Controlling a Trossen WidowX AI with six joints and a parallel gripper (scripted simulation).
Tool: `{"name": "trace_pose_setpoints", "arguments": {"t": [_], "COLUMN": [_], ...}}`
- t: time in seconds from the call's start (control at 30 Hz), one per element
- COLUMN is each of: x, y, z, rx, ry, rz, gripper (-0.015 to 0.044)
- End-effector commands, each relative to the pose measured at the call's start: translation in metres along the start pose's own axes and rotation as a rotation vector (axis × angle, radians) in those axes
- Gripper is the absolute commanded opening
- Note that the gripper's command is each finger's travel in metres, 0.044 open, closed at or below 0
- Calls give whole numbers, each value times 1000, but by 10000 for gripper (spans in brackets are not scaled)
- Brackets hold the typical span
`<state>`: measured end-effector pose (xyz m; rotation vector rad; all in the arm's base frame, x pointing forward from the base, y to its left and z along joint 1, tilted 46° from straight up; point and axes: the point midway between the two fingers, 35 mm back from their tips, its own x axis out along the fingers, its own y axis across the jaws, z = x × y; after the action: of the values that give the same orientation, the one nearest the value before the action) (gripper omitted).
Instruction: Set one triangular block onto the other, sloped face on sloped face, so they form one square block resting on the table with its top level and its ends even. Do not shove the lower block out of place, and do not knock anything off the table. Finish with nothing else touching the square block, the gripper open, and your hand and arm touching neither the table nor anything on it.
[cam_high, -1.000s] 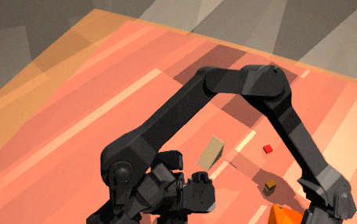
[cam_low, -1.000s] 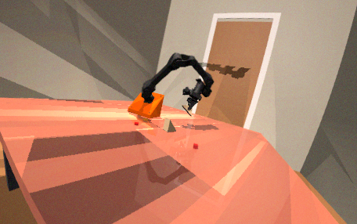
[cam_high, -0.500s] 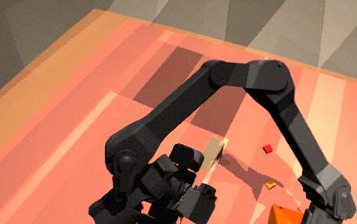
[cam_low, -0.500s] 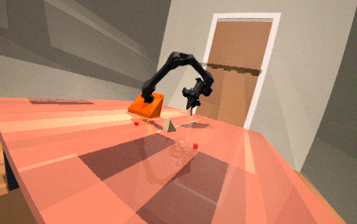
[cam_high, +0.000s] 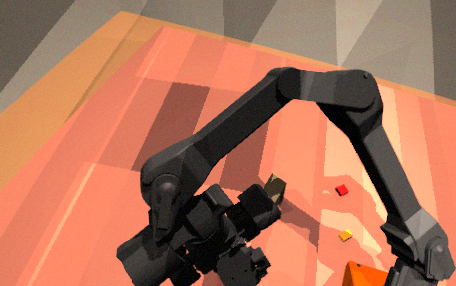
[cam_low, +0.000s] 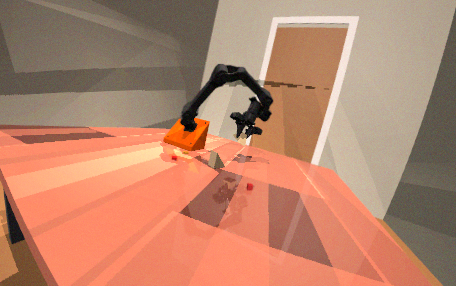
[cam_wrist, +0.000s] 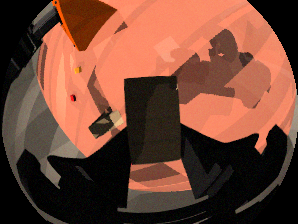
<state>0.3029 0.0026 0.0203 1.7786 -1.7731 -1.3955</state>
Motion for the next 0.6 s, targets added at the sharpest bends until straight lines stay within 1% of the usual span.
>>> {"name": "trace_pose_setpoints", "arguments": {"t": [0.0,0.57], "x": [-2,-5], "y": [5,18], "z": [-5,-15], "rx": [142,730], "ry": [5,0], "rz": [-11,-35], "gripper": [0,0]}}
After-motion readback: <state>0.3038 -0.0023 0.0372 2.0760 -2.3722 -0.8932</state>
